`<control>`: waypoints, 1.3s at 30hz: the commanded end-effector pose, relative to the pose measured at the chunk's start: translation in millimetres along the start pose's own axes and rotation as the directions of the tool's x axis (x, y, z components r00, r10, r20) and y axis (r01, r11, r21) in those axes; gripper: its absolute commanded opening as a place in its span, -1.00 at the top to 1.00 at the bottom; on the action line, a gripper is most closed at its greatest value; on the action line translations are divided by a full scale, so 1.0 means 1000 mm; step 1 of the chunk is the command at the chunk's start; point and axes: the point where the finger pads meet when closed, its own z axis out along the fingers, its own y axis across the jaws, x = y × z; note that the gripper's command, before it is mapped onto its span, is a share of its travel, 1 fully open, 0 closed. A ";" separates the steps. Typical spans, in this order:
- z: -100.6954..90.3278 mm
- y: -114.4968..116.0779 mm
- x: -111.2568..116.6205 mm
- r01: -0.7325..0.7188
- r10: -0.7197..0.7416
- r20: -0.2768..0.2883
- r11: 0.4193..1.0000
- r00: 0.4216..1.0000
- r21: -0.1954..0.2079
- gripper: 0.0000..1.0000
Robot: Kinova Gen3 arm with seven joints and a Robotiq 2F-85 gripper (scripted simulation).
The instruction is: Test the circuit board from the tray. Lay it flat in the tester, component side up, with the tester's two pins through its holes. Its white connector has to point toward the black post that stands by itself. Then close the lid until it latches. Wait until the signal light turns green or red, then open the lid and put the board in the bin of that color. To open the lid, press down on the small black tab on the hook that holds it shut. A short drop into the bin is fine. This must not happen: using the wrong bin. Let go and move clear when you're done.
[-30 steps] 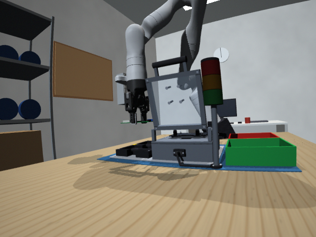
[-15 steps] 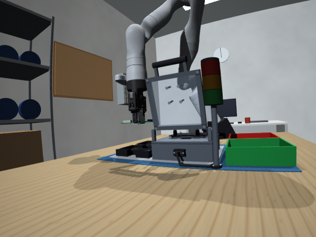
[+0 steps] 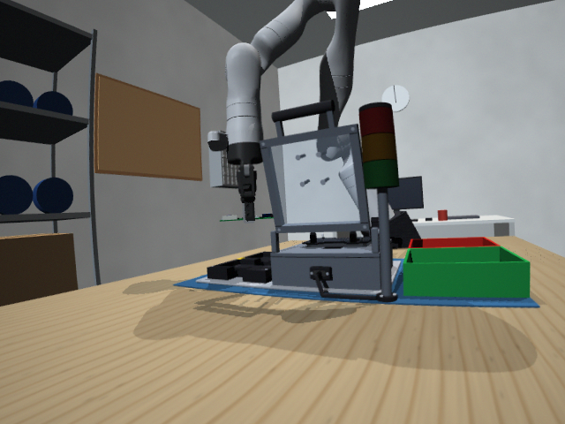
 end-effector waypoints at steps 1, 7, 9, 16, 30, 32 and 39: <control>-0.002 -0.001 0.000 0.052 -0.052 0.003 0.999 0.999 0.011 -0.54; -0.002 -0.001 0.000 0.170 -0.170 0.002 0.985 0.985 0.011 -0.54; -0.002 -0.001 0.000 0.231 -0.231 0.001 0.973 0.973 0.011 -0.54; -0.002 -0.001 0.000 0.447 -0.447 -0.002 0.894 0.894 0.011 -0.54; -0.002 -0.001 0.000 0.778 -0.778 -0.006 0.628 0.628 0.010 -0.54; -0.002 -0.001 0.000 0.822 -0.822 -0.007 0.569 0.570 0.009 -0.54; -0.002 -0.001 0.000 0.912 -0.912 -0.008 0.411 0.411 0.008 -0.54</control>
